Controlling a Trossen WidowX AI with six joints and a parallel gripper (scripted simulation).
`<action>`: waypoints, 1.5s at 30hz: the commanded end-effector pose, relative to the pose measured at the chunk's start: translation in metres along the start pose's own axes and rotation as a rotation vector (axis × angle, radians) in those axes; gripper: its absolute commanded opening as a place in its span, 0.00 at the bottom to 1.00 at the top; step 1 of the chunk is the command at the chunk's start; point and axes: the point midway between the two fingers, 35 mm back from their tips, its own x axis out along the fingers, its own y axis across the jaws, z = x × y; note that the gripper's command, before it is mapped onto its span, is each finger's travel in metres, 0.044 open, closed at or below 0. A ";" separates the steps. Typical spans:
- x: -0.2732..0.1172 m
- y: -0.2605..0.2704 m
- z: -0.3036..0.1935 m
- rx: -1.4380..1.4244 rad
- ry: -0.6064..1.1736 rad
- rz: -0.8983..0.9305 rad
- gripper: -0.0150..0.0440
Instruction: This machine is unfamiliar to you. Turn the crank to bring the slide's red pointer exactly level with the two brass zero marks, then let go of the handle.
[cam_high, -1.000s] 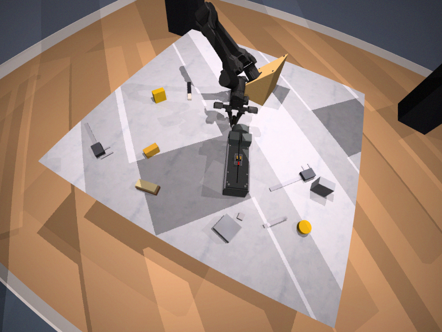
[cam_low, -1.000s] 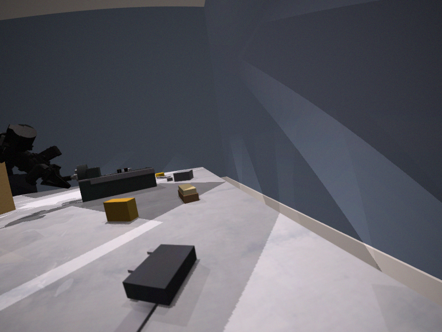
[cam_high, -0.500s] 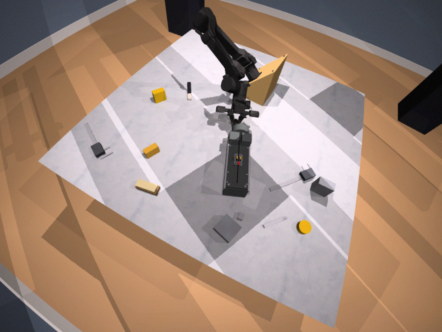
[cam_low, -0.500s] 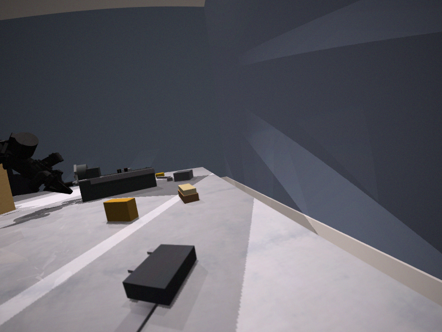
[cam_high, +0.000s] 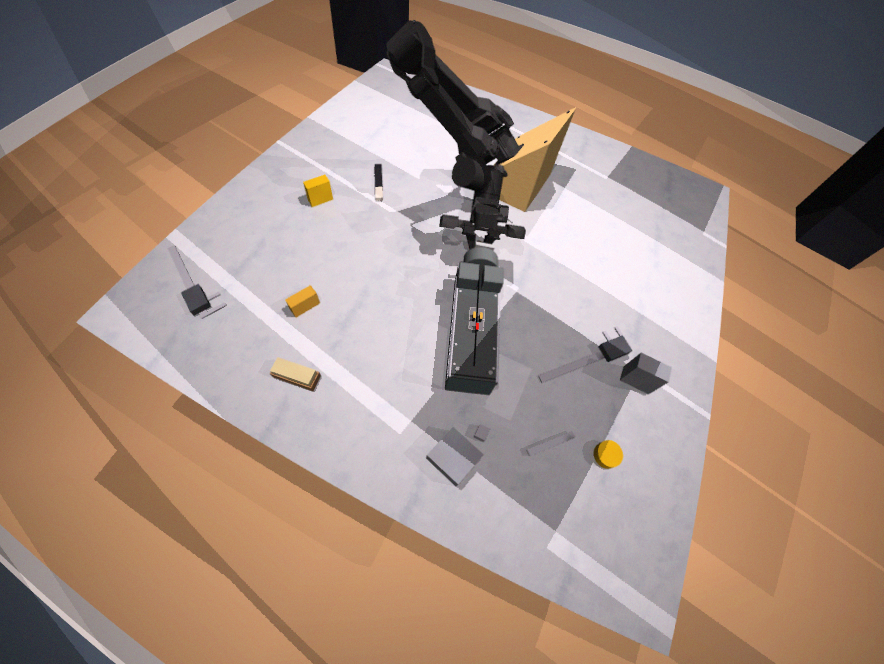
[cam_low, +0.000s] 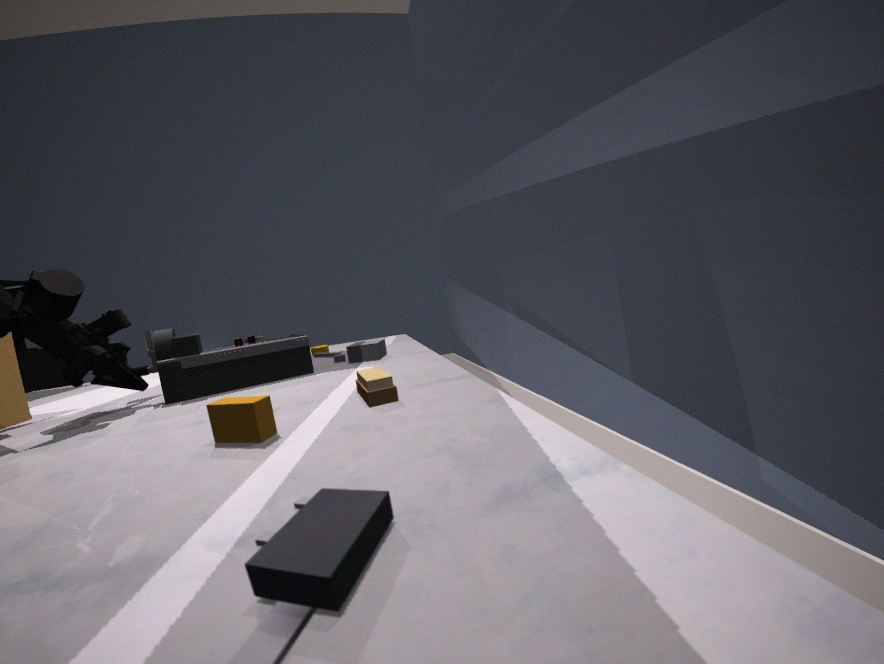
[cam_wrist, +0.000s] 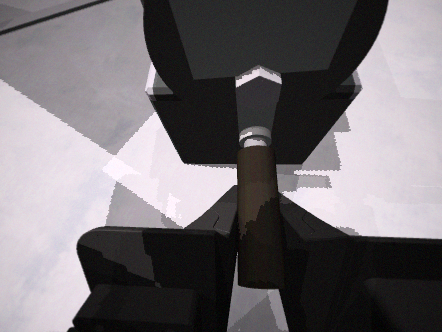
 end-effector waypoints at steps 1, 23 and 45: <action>0.001 0.009 -0.001 -0.006 -0.001 0.017 0.25; -0.007 0.025 0.004 -0.005 -0.001 0.017 0.25; -0.025 0.034 0.023 -0.004 -0.002 0.019 0.25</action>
